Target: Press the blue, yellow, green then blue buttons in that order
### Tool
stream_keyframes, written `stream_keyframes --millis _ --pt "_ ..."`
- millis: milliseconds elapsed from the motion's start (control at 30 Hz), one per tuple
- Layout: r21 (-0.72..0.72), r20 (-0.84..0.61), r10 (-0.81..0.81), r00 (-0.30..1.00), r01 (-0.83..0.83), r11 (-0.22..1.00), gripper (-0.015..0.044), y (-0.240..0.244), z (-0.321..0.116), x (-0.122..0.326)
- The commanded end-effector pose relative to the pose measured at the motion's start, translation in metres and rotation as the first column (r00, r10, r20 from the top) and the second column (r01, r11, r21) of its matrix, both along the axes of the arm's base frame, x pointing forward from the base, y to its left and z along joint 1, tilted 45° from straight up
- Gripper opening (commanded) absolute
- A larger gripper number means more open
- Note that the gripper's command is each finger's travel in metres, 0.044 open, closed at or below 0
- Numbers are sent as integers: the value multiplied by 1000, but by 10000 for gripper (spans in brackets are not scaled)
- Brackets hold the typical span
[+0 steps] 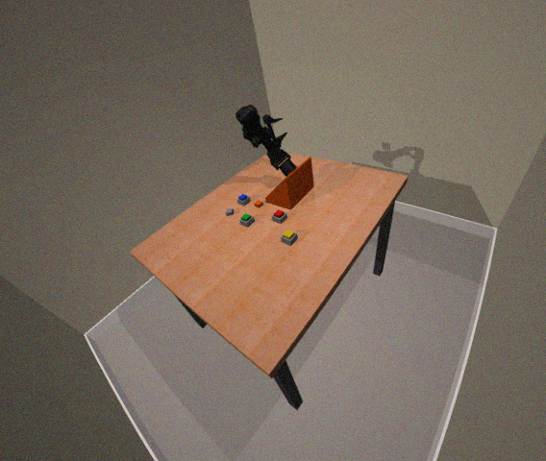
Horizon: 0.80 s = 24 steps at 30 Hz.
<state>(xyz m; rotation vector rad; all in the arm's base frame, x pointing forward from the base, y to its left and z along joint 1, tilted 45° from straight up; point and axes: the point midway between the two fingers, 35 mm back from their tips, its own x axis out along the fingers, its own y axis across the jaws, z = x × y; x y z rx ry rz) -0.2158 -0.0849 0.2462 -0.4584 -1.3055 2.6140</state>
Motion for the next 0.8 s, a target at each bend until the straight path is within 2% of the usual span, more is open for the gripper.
stream_keyframes --millis 0,167,333,567,767 --pt "3 5 9 1000 -9 1000 400 -2 0 0" --pt "42 91 248 964 -253 967 400 -50 -6 19" --pt "58 162 487 858 -501 864 400 -99 -15 60" --pt "77 266 738 620 -777 625 400 -144 -28 137" --pt "93 356 859 369 -928 360 400 -155 -39 211"
